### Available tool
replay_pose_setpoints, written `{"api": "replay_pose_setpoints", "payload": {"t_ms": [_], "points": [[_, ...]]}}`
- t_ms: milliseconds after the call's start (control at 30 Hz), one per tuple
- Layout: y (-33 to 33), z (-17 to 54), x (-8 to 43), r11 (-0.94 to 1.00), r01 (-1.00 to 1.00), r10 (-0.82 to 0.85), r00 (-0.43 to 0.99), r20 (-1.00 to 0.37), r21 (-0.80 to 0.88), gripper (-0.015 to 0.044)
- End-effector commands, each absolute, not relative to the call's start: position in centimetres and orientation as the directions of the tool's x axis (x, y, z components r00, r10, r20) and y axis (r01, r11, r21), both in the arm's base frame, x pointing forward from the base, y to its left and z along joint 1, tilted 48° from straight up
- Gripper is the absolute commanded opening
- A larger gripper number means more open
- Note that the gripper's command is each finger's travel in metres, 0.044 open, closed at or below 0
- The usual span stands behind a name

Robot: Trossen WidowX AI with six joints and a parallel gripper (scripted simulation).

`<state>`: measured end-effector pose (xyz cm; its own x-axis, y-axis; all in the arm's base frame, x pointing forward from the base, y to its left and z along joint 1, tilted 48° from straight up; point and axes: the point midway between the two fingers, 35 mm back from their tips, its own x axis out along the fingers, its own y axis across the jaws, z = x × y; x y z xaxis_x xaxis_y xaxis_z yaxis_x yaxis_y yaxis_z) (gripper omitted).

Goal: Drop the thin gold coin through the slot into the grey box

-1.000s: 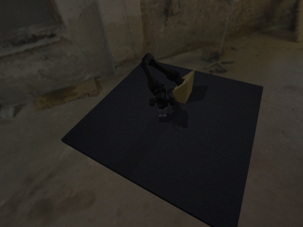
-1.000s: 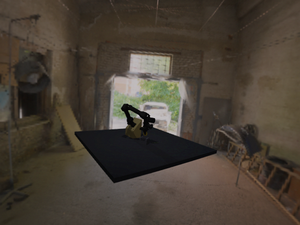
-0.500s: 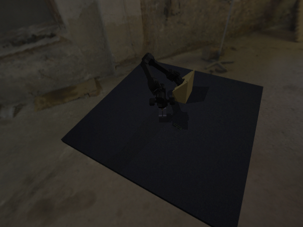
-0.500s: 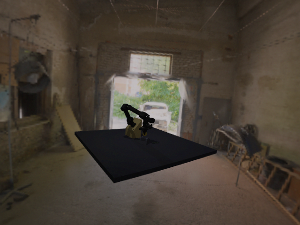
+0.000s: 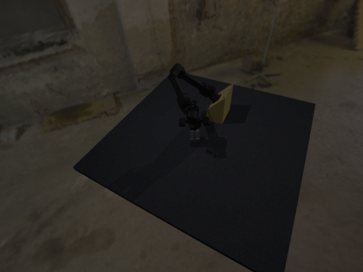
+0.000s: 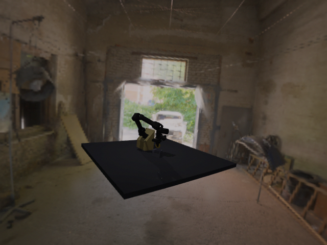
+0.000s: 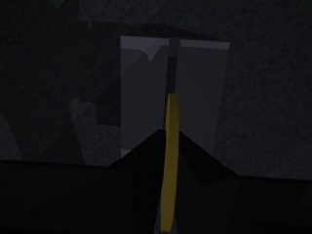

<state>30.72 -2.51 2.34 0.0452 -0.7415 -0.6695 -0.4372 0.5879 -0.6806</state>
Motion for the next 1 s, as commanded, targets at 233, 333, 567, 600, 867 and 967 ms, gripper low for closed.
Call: {"api": "replay_pose_setpoints", "payload": {"t_ms": [233, 333, 567, 600, 867, 967], "points": [[-2.80, 2.18, 30.68, 0.587, -0.439, -0.742, 0.045, -0.669, -0.680, 0.0000], [-2.91, 2.16, 30.63, 0.586, -0.441, -0.742, 0.045, -0.669, -0.679, 0.0000], [-3.13, 2.01, 30.50, 0.585, -0.444, -0.742, 0.045, -0.669, -0.679, 0.0000], [-3.15, 1.98, 30.50, 0.585, -0.444, -0.742, 0.045, -0.669, -0.679, 0.0000], [-3.29, 1.74, 30.63, 0.585, -0.443, -0.742, 0.045, -0.669, -0.679, 0.0000], [-3.38, 1.68, 30.68, 0.586, -0.443, -0.742, 0.045, -0.669, -0.679, 0.0000]]}}
